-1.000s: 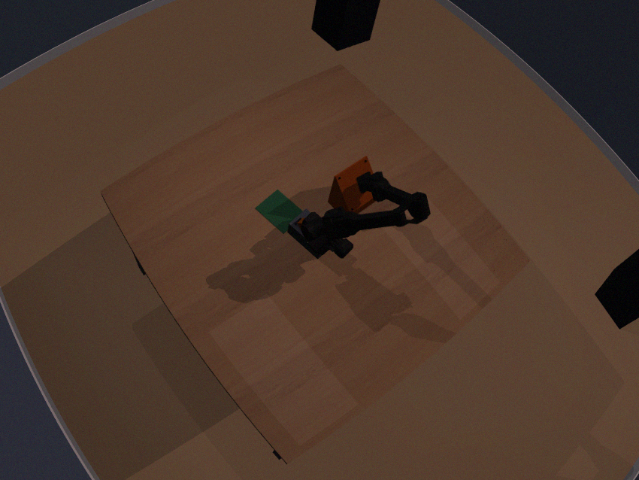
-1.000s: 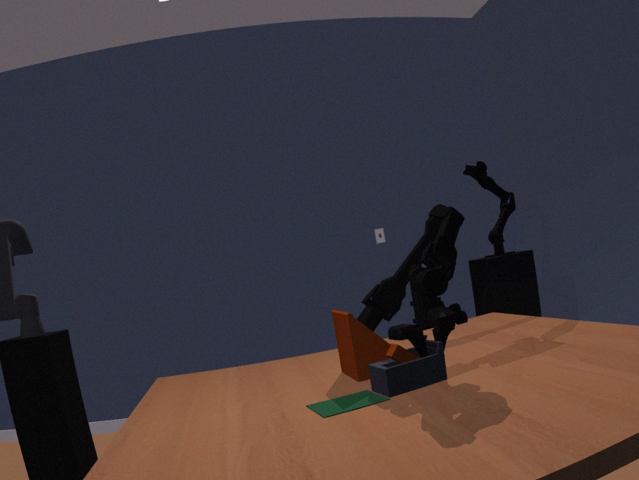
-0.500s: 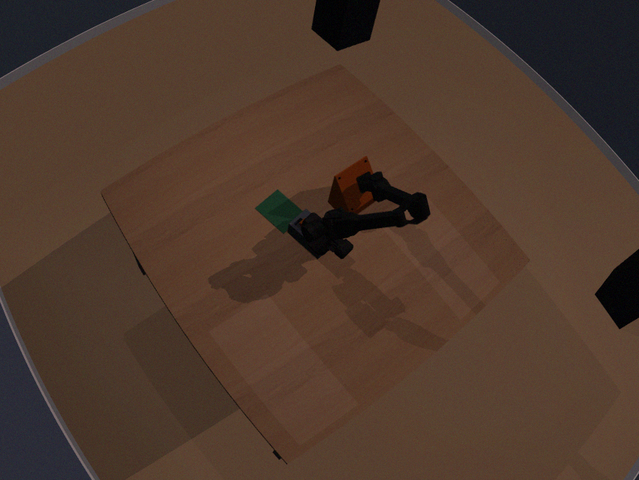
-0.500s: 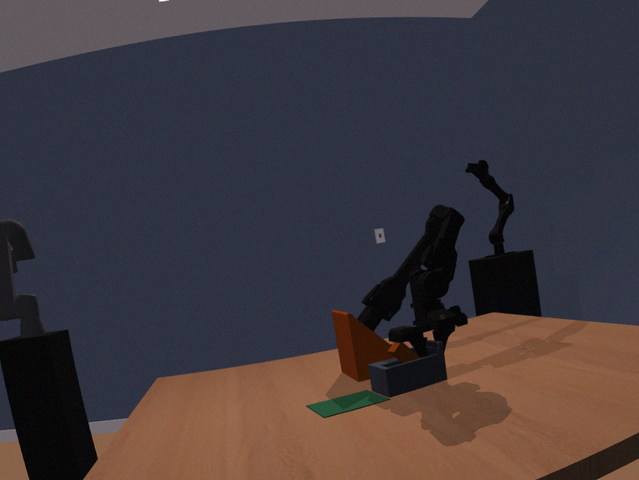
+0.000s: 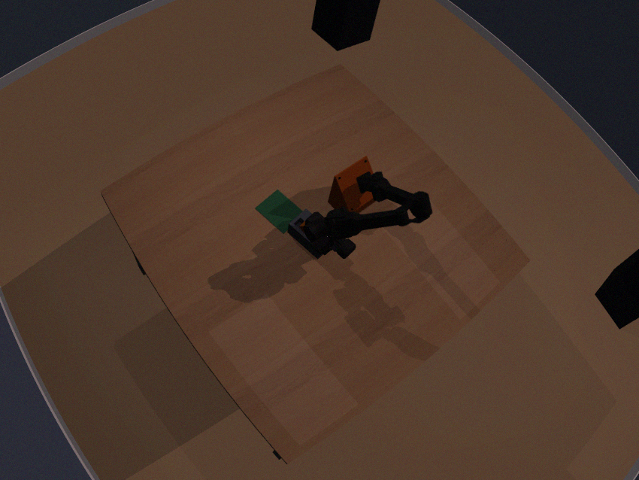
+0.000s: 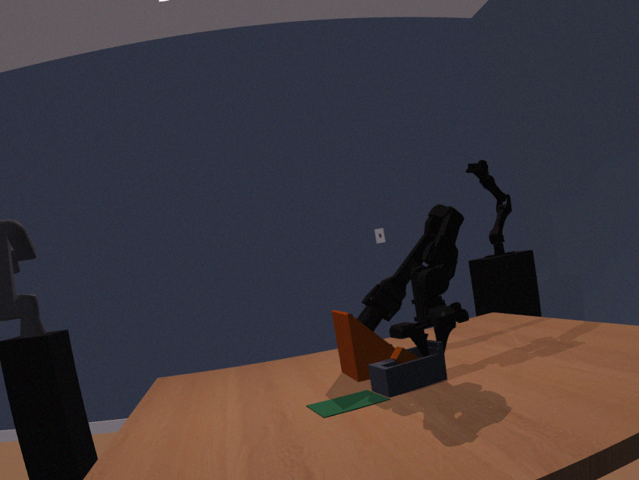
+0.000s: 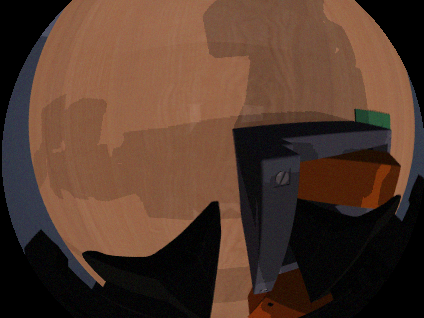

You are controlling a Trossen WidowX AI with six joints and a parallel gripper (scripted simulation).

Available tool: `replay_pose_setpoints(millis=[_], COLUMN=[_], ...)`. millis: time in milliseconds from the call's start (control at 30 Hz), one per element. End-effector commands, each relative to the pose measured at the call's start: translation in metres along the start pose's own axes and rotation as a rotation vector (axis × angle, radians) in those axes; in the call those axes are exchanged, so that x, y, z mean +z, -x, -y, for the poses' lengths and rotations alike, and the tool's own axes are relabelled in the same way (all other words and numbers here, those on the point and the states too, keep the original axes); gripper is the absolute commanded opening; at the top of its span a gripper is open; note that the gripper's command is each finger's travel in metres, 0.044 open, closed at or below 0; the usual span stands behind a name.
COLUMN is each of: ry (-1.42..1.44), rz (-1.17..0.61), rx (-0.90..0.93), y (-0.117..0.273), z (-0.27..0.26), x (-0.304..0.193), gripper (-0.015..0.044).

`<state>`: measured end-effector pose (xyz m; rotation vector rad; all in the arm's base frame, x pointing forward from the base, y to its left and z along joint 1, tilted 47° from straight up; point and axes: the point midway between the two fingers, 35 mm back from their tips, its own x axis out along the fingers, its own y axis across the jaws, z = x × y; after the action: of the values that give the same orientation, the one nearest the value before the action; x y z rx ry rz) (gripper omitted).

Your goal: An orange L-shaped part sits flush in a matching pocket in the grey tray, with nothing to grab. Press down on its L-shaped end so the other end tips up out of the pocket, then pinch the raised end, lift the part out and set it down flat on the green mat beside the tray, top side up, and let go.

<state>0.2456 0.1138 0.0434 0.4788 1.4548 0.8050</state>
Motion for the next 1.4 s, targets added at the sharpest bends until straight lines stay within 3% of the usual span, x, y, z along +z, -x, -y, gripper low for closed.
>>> replay_pose_setpoints(millis=[0, 100, 367, 1267, 1367], ry=[0.007, 0.006, 0.006, -0.005, -0.110], rz=[0.002, 0.002, 0.001, 0.020, 0.019], rx=[-0.003, -0.009, -0.006, -0.009, -0.009], y=[0.005, 0.018, 0.101, 0.099, 0.099], z=[-0.004, -0.001, 0.008, 0.010, 0.015], x=[0.001, 0.004, 0.001, 0.003, 0.004], gripper=[0.0180, 0.0180, 0.0180, 0.0180, 0.0259])
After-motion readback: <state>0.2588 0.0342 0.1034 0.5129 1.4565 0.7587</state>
